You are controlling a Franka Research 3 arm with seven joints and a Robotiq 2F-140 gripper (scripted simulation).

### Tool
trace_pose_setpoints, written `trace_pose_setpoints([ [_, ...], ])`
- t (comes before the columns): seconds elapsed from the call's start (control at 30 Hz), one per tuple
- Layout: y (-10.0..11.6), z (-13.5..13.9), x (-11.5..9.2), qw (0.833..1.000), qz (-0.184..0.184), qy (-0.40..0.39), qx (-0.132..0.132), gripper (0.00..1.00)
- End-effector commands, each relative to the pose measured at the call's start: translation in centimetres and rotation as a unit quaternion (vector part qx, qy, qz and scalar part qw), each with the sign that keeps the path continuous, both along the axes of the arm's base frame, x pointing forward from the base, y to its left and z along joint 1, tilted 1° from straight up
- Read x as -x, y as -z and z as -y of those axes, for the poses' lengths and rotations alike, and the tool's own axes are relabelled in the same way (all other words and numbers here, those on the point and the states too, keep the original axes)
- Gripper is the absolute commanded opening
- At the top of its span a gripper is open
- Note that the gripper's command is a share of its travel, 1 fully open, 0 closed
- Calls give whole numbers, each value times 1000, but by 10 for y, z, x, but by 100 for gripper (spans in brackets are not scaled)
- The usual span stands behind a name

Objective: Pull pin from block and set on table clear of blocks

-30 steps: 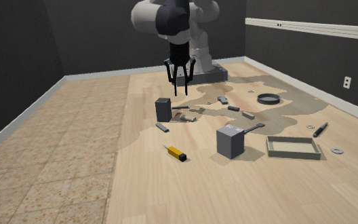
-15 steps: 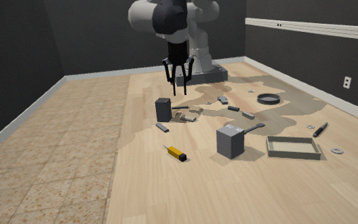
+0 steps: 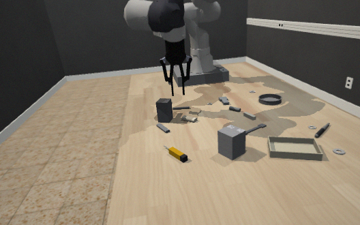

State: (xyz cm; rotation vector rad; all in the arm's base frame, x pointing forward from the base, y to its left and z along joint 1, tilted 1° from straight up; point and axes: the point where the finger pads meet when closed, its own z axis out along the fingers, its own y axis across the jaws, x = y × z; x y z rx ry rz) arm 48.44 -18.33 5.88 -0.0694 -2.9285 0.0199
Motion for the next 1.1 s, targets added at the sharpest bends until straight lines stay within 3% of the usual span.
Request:
trace_pose_setpoints([
  [0.0, -1, -1, 0, 1000, -2, 0, -5, 34],
  [1.07, -9, 13, -10, 1000, 7, 9, -9, 34],
])
